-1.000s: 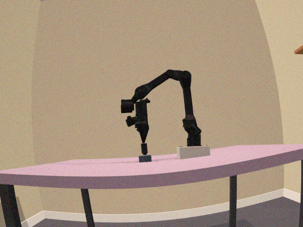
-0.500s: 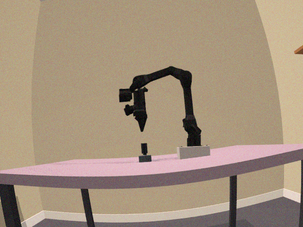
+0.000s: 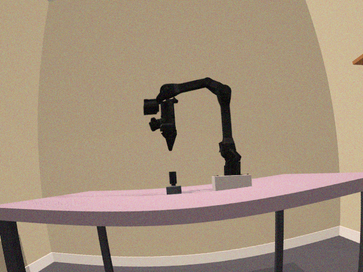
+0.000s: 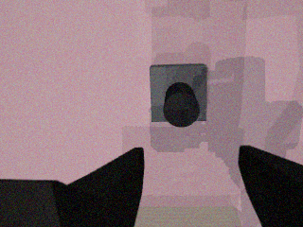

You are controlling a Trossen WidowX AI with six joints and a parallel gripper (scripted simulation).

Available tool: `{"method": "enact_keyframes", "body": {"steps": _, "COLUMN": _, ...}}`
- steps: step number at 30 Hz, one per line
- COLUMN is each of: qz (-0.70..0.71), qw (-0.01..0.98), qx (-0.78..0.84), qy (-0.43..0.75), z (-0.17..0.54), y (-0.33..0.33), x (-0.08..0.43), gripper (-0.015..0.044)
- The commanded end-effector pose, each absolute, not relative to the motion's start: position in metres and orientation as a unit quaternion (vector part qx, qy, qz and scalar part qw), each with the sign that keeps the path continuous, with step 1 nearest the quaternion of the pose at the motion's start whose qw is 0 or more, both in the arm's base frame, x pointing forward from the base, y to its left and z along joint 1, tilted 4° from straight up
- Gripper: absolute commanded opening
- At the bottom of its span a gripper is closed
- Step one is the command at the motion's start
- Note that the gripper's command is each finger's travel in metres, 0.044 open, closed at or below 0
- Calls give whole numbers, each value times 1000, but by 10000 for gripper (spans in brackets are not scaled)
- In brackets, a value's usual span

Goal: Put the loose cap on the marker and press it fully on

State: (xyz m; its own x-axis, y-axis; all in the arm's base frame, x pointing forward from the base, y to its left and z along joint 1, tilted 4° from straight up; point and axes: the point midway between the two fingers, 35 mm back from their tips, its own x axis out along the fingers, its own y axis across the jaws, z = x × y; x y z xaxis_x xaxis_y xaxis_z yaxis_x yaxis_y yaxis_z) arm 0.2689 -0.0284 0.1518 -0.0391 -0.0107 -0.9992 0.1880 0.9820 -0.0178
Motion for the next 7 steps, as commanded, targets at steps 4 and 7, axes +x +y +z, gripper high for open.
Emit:
{"method": "enact_keyframes", "body": {"steps": 4, "qz": -73, "qw": 690, "qx": 63, "qy": 718, "z": 152, "y": -28, "x": 269, "gripper": 394}}
{"method": "enact_keyframes", "body": {"steps": 7, "qz": -73, "qw": 690, "qx": 63, "qy": 718, "z": 152, "y": -28, "x": 269, "gripper": 440}}
